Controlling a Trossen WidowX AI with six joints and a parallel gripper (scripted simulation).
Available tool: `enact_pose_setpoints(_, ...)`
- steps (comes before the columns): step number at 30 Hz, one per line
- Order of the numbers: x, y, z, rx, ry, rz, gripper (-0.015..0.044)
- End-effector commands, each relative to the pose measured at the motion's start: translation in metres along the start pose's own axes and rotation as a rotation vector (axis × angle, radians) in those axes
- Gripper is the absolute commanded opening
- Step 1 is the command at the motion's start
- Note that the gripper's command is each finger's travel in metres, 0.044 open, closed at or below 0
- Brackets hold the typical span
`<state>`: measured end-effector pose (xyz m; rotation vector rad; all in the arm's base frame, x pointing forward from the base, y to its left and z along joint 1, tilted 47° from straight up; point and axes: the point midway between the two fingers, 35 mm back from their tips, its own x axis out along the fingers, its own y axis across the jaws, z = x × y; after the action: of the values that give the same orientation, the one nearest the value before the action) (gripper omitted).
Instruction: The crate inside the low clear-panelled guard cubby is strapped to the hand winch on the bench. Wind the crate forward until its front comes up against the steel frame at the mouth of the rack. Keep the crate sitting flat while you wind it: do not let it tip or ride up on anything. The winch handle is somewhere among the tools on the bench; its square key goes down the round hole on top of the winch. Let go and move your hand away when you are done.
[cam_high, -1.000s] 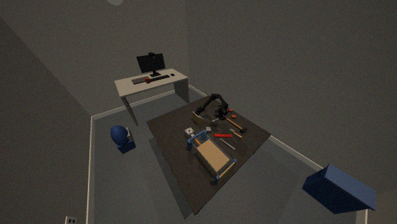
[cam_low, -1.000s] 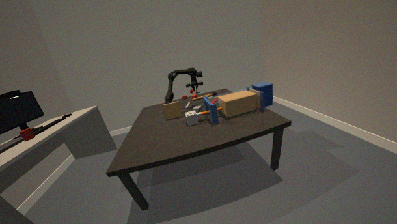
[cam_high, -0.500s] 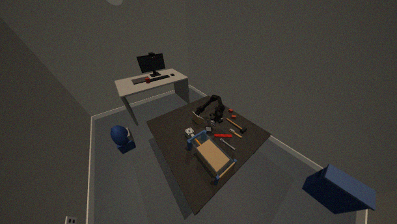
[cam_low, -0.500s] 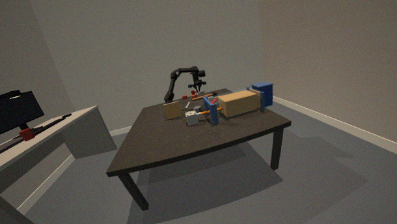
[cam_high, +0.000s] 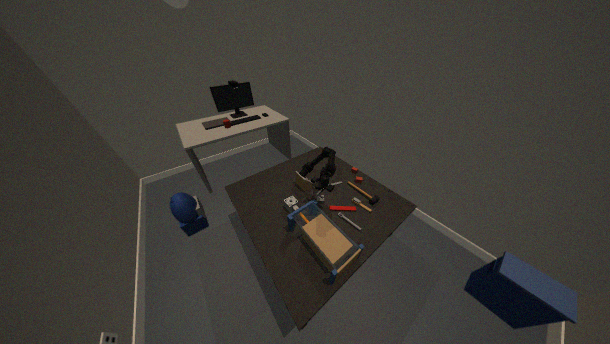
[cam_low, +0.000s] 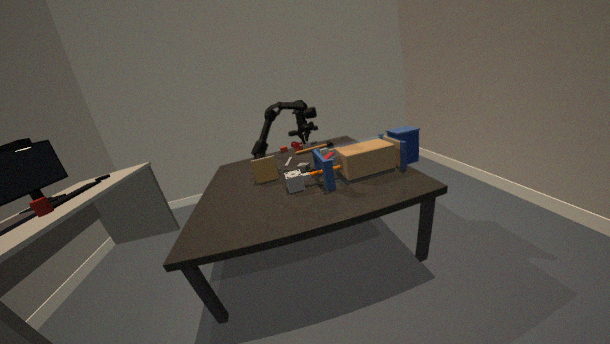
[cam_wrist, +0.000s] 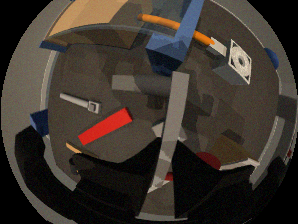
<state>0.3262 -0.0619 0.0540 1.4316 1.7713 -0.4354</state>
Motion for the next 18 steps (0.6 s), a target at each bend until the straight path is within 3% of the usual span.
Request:
enact_pose_setpoints(1, -0.005, -0.015, 0.028, -0.094, -0.019, 0.003, 0.0)
enact_pose_setpoints(18, 0.003, -0.093, 0.108, -0.435, -0.004, -0.004, 0.0)
